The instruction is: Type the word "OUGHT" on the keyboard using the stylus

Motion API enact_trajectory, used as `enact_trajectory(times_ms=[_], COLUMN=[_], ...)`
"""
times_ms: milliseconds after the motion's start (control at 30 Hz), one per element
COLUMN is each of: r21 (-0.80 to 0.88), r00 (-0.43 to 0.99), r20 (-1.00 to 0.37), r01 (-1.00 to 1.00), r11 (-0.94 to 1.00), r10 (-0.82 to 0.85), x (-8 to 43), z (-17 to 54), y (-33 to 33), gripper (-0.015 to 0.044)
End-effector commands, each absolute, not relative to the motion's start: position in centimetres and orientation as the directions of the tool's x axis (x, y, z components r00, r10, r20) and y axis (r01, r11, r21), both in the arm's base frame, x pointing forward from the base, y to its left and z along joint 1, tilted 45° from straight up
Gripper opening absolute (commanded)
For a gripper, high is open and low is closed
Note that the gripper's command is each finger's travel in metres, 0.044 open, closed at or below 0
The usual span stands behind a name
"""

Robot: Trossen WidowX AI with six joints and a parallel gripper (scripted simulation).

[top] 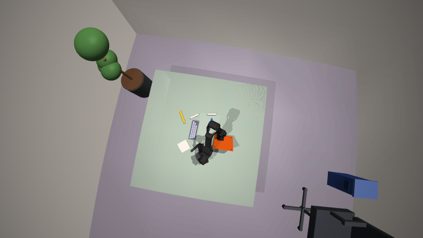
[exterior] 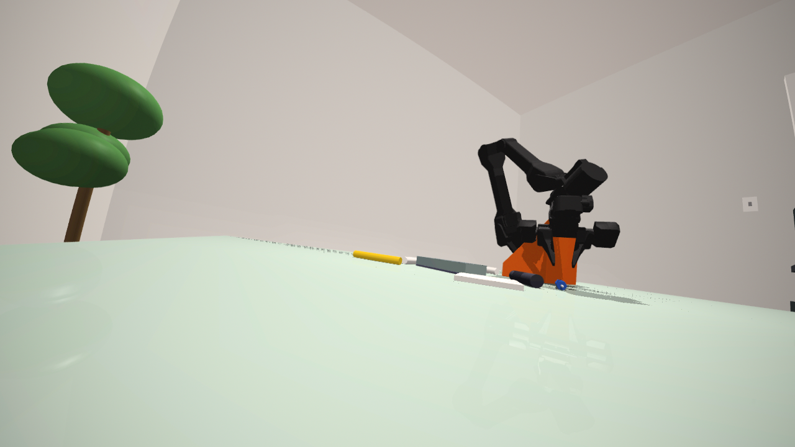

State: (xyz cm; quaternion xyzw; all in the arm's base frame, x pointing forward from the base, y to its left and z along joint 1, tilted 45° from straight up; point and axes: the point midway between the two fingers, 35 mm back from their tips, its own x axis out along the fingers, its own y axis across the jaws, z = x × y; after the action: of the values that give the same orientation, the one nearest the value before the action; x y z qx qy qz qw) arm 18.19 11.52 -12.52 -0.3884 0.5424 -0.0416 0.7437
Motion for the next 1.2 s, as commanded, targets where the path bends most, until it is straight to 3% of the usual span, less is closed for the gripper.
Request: enact_trajectory(times_ms=[0,1167], r21=[-0.628,-0.629], r00=[0.408,0.408], r20=[-0.771,-0.771], r01=[-0.364,-0.364], r11=[0.688,0.687], r10=[-0.488,-0.489], x=[18.1,17.9], z=[-12.7,-14.2], y=[11.1,9.6], gripper=[0.0150,0.0150])
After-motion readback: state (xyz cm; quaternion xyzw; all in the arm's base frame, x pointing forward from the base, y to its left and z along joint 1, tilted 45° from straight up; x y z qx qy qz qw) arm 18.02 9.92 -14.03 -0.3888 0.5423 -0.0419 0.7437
